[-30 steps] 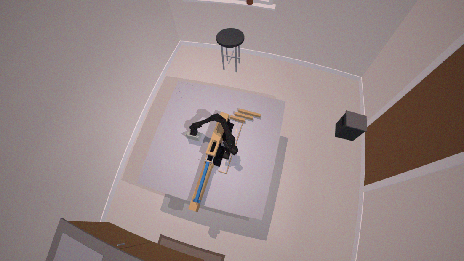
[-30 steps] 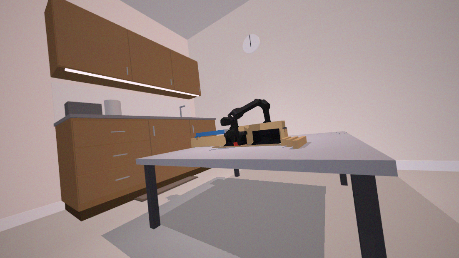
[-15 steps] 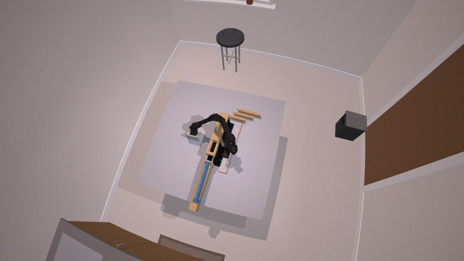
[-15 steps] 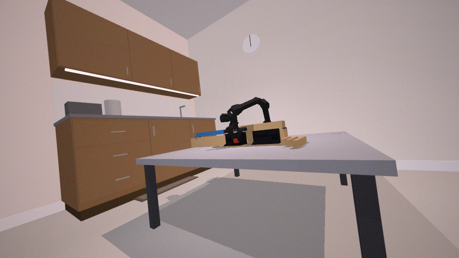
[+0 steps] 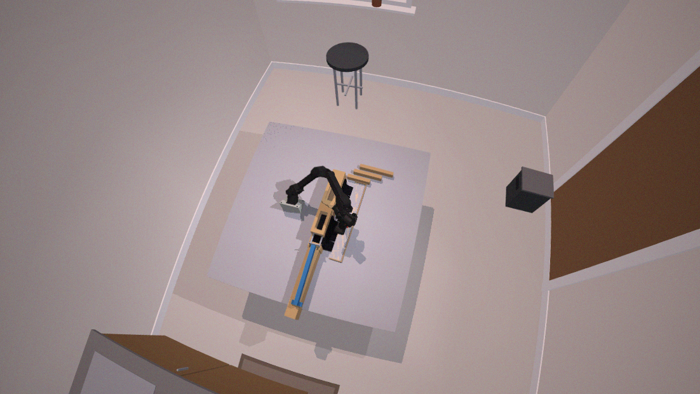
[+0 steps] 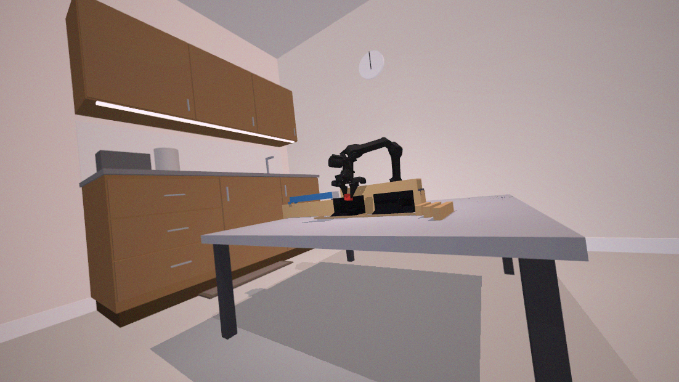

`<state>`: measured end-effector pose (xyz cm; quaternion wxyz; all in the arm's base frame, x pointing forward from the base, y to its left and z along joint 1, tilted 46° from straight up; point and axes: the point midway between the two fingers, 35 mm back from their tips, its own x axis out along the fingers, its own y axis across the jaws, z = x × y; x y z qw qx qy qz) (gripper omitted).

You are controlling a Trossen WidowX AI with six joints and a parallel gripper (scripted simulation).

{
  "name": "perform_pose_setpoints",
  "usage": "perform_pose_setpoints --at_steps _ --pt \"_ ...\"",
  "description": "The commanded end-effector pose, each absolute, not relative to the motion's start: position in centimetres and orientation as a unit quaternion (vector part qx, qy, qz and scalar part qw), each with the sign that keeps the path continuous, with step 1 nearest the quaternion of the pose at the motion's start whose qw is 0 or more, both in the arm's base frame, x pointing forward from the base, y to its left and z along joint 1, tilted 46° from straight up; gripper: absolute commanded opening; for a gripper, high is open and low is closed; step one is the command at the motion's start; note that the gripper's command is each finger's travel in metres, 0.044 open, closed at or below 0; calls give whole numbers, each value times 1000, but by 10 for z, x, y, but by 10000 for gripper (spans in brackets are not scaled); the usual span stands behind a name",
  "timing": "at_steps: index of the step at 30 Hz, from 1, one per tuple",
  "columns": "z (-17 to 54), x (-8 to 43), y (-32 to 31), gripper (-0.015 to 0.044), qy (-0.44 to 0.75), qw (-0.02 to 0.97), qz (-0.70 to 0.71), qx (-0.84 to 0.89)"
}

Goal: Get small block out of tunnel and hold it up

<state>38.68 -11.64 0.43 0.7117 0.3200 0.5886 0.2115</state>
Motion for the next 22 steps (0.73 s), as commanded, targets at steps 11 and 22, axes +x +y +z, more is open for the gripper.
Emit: perform_pose_setpoints --at_steps 11,22 --pt "76 377 -153 0 457 806 148 345" --pt "75 364 -151 0 458 806 148 345"
